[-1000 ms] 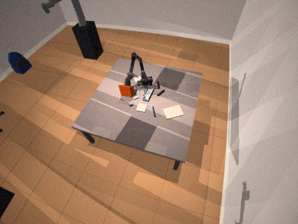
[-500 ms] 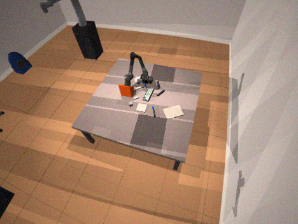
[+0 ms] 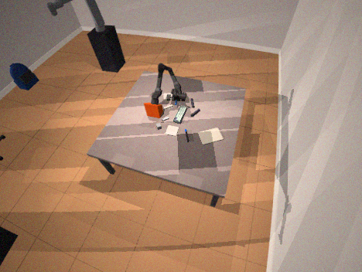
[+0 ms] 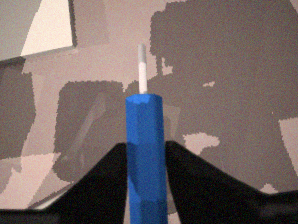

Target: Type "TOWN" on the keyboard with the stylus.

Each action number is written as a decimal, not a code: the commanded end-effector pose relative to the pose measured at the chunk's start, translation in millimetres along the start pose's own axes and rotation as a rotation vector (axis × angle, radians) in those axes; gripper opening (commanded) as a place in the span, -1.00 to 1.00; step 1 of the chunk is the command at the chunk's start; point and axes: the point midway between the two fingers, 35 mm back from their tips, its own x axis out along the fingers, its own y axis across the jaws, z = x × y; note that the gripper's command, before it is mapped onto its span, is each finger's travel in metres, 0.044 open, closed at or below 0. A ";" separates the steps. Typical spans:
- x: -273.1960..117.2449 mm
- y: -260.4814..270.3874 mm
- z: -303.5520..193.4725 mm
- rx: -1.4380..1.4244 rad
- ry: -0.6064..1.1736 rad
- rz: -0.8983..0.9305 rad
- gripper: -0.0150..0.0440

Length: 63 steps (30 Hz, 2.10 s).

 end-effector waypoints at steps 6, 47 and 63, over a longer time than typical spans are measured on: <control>-4.5 -15.1 -16.7 0.181 0.179 0.084 -0.49; -87.9 -66.4 -62.0 0.863 1.256 0.213 -0.49; -74.6 -74.8 -74.6 0.896 1.384 0.192 -0.49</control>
